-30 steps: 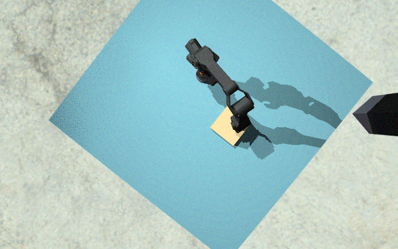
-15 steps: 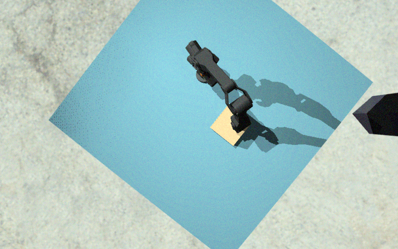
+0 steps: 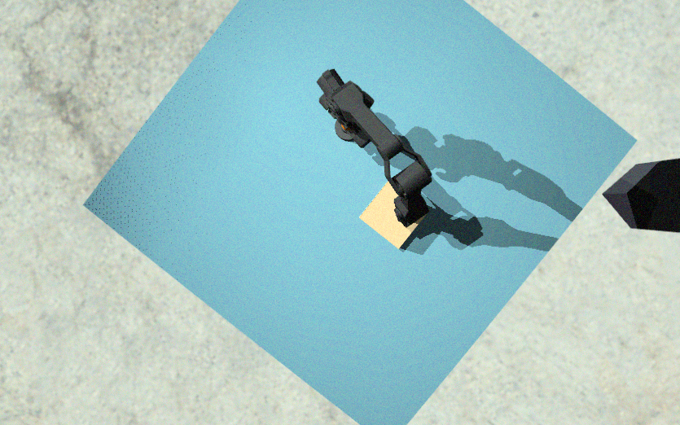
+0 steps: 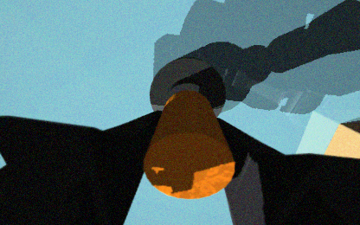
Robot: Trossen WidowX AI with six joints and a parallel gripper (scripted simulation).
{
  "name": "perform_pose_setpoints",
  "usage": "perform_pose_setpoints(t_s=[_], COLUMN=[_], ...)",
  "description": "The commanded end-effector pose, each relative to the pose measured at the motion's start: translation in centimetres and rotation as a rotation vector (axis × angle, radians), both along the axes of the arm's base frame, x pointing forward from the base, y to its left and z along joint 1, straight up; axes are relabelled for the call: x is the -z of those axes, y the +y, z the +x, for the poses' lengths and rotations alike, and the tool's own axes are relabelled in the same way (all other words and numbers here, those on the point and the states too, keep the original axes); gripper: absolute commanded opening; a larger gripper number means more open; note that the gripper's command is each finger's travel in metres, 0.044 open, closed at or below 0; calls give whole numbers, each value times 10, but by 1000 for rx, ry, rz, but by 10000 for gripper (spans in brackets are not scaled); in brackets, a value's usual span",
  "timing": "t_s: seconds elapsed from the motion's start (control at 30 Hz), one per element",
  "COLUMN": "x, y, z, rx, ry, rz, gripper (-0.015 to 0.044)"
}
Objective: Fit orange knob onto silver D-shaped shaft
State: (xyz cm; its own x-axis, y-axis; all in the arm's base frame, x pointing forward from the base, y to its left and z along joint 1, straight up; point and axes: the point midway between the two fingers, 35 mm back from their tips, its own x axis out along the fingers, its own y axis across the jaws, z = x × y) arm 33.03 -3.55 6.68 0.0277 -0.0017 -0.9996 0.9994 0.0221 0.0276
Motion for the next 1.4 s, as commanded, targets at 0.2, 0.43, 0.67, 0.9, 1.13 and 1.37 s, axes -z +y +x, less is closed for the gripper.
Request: perform_pose_setpoints(t_s=[0.2,0.43,0.67,0.9,1.13,1.37], x=[7,14,16,16,16,16], y=[-1,-1,0,0,0,0], z=[0,1,0,0,0,0], rx=[0,0,1,1,1,1], ry=[-5,-5,2,2,2,2], rz=[-3,-3,0,0,0,0], gripper=[0,0,0,79,263,440])
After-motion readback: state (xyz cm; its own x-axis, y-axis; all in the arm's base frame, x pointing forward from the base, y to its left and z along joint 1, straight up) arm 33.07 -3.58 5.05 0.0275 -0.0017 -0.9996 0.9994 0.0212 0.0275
